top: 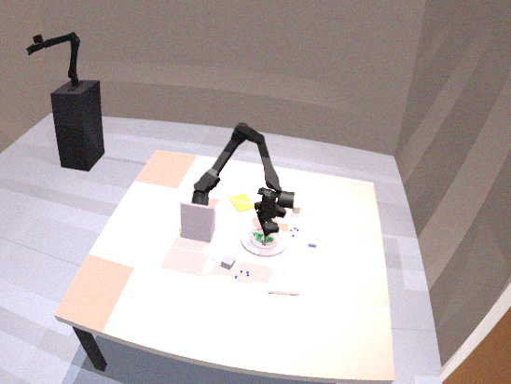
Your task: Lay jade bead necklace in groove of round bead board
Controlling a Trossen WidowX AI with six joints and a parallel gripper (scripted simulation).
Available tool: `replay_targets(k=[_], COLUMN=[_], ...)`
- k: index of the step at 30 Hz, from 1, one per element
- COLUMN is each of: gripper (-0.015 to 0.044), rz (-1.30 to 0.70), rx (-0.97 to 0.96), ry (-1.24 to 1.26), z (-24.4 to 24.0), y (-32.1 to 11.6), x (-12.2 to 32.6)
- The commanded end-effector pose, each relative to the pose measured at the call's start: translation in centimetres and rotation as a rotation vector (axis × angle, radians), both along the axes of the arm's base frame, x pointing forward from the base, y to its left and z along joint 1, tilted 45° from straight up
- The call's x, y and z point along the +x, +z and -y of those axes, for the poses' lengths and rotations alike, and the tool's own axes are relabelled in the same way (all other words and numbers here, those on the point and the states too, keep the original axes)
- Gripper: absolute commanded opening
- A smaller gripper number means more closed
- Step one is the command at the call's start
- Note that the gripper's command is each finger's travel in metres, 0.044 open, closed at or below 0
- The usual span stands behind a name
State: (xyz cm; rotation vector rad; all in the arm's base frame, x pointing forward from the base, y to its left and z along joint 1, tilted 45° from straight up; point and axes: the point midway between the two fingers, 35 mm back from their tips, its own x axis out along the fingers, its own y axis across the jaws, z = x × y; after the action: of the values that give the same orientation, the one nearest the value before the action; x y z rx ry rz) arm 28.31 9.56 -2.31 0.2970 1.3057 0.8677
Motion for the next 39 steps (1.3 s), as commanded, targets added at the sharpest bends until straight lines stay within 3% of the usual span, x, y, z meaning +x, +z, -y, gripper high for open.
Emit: replay_targets(k=[1,5,21,33,39], gripper=[0.0341,0.0440,0.0440,0.0125,0.0120], rz=[0.009,0.009,0.009,-0.001,0.010], rx=[0.002,0.002,0.002,-0.002,-0.004], ry=[0.004,0.004,0.004,-0.006,-0.008], z=[0.0,0.0,0.0,4.8,4.3], y=[0.2,0.2,0.2,-1.5,-1.9], x=[0.2,0.2,0.2,-0.2,0.1])
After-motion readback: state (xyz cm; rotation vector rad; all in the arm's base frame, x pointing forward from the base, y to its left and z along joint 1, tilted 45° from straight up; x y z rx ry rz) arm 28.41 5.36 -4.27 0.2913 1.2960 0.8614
